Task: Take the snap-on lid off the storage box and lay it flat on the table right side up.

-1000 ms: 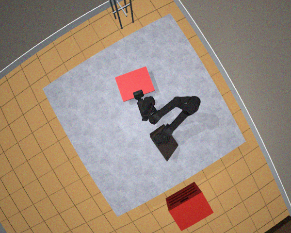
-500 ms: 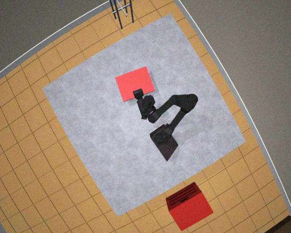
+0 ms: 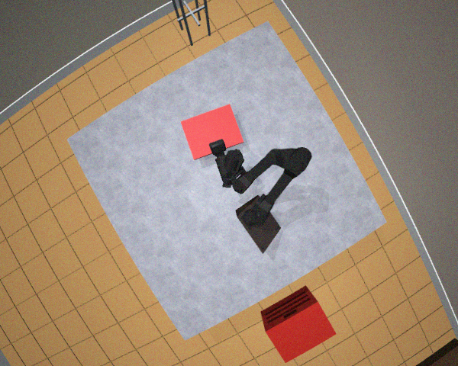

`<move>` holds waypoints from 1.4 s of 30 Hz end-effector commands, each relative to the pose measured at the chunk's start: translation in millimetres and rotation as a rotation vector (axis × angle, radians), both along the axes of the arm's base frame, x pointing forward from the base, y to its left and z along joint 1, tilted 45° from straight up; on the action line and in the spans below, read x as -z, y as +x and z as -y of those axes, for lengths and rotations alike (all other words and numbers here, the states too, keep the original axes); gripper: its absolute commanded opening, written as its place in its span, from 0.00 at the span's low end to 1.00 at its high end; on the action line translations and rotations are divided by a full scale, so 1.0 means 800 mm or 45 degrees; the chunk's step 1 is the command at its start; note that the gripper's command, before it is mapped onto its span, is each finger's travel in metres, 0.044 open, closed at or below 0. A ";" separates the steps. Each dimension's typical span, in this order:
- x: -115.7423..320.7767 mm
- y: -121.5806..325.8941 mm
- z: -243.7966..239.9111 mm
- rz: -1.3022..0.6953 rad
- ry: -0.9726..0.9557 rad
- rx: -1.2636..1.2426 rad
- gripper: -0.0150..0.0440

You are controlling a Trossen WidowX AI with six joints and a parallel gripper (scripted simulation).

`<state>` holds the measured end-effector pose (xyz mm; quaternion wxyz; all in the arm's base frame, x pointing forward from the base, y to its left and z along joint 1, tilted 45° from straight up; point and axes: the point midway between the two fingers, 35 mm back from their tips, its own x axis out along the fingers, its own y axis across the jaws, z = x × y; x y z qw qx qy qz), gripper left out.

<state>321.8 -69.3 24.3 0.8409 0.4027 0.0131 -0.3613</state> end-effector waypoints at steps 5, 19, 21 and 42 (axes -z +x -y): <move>-0.001 0.000 -0.001 0.000 0.000 0.000 0.25; -0.004 -0.001 -0.004 0.000 0.000 0.000 0.25; -0.004 -0.001 -0.004 0.000 0.000 0.000 0.25; -0.008 -0.002 -0.008 0.000 0.000 0.000 0.25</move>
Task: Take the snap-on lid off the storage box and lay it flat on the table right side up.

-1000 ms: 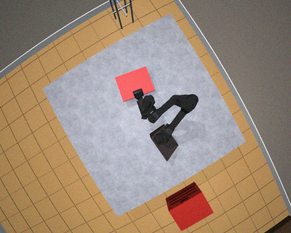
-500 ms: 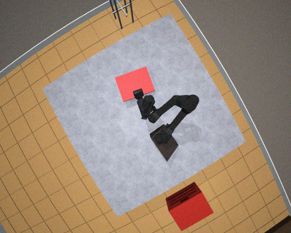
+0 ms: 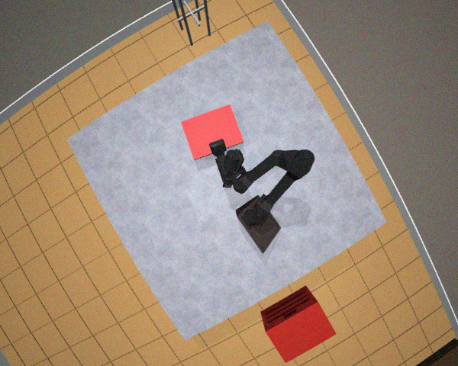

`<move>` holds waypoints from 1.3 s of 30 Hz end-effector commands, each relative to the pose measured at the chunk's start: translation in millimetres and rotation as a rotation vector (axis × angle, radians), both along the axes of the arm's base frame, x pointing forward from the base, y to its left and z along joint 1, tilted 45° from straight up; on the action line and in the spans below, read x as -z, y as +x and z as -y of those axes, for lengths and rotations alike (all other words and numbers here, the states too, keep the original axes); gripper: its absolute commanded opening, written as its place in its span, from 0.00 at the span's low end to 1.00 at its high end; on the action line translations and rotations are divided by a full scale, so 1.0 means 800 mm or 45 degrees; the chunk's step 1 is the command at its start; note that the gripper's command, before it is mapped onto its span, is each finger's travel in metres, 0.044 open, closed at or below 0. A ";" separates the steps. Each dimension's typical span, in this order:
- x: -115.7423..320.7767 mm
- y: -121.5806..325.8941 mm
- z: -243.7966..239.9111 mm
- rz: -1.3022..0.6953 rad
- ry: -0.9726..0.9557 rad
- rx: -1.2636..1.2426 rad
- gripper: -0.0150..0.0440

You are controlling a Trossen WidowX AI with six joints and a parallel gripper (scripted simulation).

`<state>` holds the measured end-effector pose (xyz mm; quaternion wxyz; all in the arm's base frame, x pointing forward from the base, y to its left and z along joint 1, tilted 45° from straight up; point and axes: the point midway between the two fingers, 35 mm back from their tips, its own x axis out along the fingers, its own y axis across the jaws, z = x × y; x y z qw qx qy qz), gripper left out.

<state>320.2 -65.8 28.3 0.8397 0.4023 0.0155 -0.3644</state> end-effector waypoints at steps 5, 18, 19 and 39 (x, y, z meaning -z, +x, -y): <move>-0.004 0.000 -0.005 0.009 -0.002 -0.005 0.25; -0.006 -0.001 -0.007 0.009 -0.002 -0.005 0.25; -0.007 -0.001 -0.007 0.009 -0.002 -0.005 0.25; -0.008 0.000 -0.008 0.006 -0.002 -0.008 0.25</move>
